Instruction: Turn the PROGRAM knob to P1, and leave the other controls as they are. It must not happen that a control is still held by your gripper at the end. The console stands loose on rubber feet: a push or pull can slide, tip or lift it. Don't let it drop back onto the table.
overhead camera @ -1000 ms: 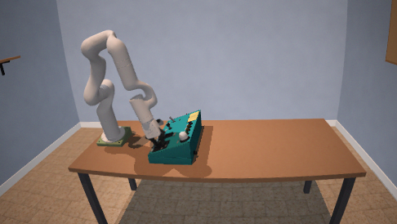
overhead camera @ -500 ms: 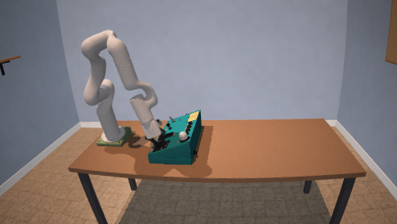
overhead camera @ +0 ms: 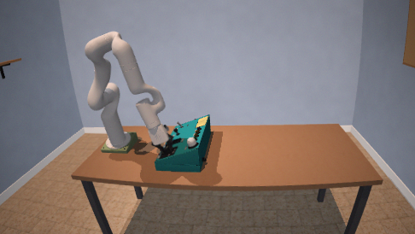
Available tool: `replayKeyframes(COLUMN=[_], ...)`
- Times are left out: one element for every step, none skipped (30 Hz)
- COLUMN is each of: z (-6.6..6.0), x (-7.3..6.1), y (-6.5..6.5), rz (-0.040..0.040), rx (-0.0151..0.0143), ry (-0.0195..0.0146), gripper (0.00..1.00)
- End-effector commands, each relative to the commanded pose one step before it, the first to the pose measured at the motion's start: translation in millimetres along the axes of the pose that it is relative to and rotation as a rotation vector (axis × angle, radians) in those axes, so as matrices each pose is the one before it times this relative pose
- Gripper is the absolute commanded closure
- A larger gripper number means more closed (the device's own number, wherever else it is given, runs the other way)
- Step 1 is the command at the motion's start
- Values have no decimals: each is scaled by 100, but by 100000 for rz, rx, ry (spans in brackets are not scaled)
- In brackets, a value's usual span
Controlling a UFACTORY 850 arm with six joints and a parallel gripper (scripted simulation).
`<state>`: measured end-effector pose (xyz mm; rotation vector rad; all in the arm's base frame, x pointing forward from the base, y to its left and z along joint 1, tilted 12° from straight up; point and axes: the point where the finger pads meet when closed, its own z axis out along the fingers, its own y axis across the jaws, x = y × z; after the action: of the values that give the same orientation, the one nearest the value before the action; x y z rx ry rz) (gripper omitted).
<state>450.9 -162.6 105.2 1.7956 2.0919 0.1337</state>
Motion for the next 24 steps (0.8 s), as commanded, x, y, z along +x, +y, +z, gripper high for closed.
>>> replayKeyframes(z=[-7,0,0,0,0,0,0,0,0,0,0,0,0,0,0,0,0,0,0,0,0,0,0,0], x=[-86,0,0,0,0,0,0,0,0,0,0,0,0,0,0,0,0,0,0,0,0,0,0,0], y=[101,0,0,0,0,0,0,0,0,0,0,0,0,0,0,0,0,0,0,0,0,0,0,0], rz=[-27,0,0,0,0,0,0,0,0,0,0,0,0,0,0,0,0,0,0,0,0,0,0,0], rx=[-238,0,0,0,0,0,0,0,0,0,0,0,0,0,0,0,0,0,0,0,0,0,0,0], ry=[-250,0,0,0,0,0,0,0,0,0,0,0,0,0,0,0,0,0,0,0,0,0,0,0], gripper=[100,100,100,100,100,100,100,24,24,24,24,24,24,24,24,24,24,24,24,24,24,24,24,24])
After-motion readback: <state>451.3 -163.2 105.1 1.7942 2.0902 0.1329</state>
